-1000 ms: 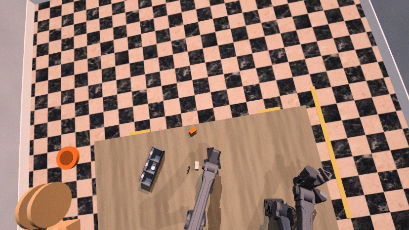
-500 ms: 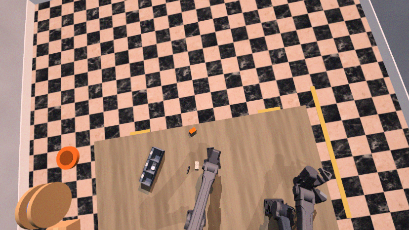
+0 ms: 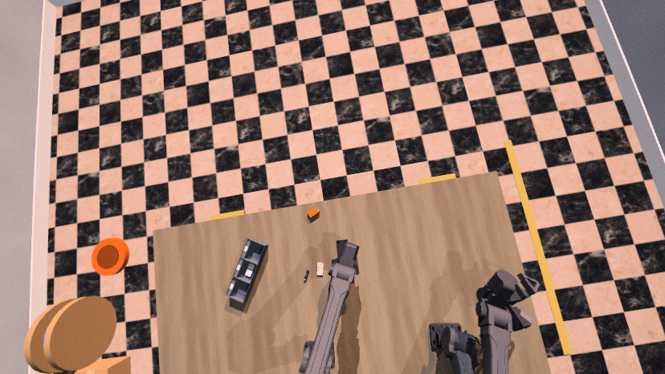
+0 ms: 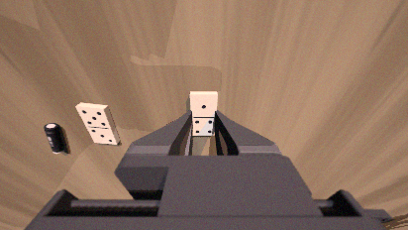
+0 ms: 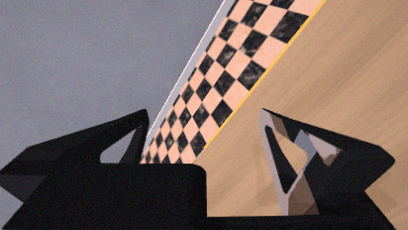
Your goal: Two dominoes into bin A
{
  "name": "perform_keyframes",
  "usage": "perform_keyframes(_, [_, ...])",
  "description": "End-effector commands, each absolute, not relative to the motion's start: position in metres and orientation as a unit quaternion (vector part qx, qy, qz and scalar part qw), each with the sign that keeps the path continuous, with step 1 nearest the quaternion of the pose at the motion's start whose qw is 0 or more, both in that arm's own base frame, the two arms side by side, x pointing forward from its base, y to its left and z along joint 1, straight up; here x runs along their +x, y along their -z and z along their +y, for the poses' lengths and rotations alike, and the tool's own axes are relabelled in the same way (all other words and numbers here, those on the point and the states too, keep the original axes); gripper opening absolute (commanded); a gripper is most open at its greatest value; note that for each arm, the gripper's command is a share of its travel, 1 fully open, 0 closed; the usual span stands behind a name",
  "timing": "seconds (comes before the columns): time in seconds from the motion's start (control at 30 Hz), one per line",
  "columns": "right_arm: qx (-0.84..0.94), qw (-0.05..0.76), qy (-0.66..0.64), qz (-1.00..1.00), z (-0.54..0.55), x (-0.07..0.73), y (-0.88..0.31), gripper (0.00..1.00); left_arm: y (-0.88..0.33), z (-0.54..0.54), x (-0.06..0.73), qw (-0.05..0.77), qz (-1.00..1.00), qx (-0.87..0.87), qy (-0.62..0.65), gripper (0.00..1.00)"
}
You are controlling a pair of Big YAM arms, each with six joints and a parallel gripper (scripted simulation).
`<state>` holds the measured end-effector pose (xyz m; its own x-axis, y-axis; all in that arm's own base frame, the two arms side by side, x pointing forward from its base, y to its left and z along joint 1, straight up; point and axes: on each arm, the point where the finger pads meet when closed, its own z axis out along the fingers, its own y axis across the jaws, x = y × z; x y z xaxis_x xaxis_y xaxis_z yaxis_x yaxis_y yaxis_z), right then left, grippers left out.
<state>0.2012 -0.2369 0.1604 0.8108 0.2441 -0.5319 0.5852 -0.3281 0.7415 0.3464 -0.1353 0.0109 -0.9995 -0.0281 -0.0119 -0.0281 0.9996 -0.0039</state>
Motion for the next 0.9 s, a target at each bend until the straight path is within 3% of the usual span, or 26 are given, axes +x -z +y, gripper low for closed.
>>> perform_keyframes(0.0, [0.799,0.520,0.164,0.255,-0.239,0.201,-0.163,1.00,0.000,-0.132,0.344,0.000,1.000,-0.013,0.000,0.20])
perform_keyframes(0.87, [0.799,0.520,0.164,0.255,-0.239,0.201,-0.163,1.00,-0.086,-0.139,0.363,0.029,0.999,-0.013,0.012,0.20])
